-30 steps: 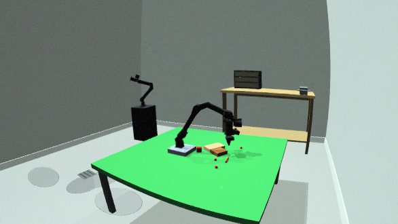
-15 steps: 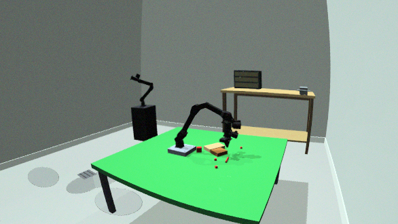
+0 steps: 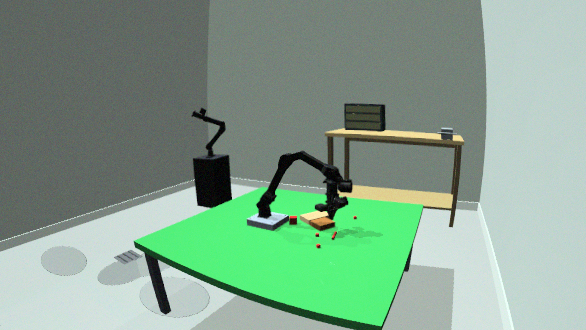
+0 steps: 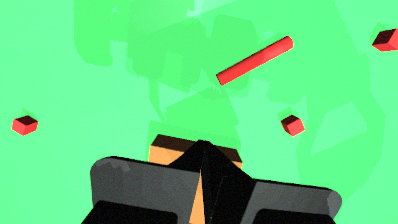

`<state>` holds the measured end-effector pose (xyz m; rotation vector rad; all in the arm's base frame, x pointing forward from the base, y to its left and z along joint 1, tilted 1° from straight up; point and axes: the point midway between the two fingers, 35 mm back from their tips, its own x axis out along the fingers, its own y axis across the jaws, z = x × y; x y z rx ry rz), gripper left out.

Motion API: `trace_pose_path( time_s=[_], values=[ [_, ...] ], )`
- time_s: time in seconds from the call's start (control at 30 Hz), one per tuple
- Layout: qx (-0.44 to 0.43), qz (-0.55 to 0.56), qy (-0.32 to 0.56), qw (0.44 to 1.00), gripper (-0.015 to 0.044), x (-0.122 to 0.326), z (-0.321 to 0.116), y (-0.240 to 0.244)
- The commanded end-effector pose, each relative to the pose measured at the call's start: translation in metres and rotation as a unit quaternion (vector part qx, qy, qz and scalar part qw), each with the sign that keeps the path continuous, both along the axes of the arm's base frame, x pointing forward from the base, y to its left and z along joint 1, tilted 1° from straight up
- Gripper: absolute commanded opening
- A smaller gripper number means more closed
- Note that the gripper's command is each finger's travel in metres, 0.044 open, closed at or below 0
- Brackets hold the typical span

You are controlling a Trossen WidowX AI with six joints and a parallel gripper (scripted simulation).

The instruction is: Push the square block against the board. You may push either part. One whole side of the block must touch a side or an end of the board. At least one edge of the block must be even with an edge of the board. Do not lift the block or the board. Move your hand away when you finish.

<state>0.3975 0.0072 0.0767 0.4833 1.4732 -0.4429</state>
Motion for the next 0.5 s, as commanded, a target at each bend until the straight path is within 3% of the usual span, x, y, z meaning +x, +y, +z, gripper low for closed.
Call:
trace_pose_path(
  time_s=[0.0, 0.17, 0.47],
  values=[
    [0.002, -0.015, 0.002, 1.0, 0.0, -0.002, -0.002, -0.001],
    [0.002, -0.015, 0.002, 1.0, 0.0, 0.001, -0.054, 0.0],
    [0.002, -0.015, 0.003, 1.0, 0.0, -0.001, -0.057, 0.001]
  ],
)
